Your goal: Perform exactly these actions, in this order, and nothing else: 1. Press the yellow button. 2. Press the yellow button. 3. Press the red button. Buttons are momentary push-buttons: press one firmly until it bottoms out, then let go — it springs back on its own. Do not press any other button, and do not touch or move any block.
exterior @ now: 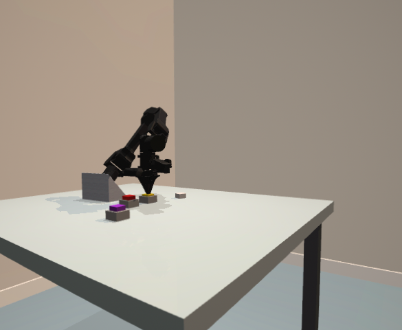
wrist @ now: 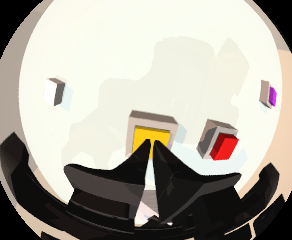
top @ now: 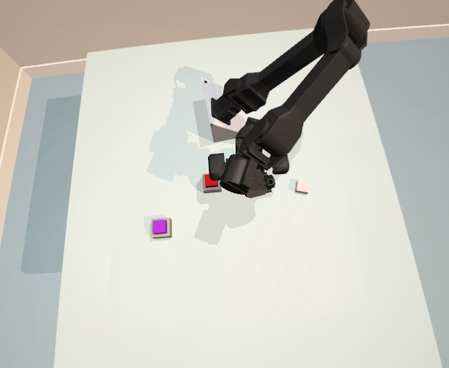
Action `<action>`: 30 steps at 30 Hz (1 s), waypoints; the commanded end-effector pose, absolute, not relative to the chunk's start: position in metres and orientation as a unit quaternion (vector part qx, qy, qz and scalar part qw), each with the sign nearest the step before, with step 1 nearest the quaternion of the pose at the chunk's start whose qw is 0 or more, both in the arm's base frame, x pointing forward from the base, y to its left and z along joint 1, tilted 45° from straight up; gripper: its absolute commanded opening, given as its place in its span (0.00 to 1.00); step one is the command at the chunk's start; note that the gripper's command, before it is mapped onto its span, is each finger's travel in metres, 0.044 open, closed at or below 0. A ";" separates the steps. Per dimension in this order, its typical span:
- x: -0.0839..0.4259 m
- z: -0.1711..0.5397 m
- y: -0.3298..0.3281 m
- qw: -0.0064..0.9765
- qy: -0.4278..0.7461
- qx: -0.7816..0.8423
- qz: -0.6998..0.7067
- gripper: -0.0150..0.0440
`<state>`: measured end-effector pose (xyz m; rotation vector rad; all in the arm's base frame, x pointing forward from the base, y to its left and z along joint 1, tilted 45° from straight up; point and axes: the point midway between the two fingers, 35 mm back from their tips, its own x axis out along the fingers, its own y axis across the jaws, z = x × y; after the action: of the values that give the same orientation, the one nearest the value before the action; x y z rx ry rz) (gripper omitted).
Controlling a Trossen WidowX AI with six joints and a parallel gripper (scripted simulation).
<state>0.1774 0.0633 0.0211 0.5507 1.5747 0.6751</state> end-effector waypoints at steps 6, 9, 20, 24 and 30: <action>0.178 0.026 0.058 0.621 0.686 0.240 0.293 0.29; 0.179 0.044 0.041 0.617 0.689 0.243 0.292 0.29; 0.186 0.088 -0.003 0.617 0.690 0.243 0.292 0.29; 0.187 0.087 -0.005 0.617 0.690 0.243 0.291 0.29; 0.196 0.036 -0.058 0.619 0.690 0.241 0.289 0.29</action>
<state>0.1956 -0.0341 0.0601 0.5497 1.5799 0.6627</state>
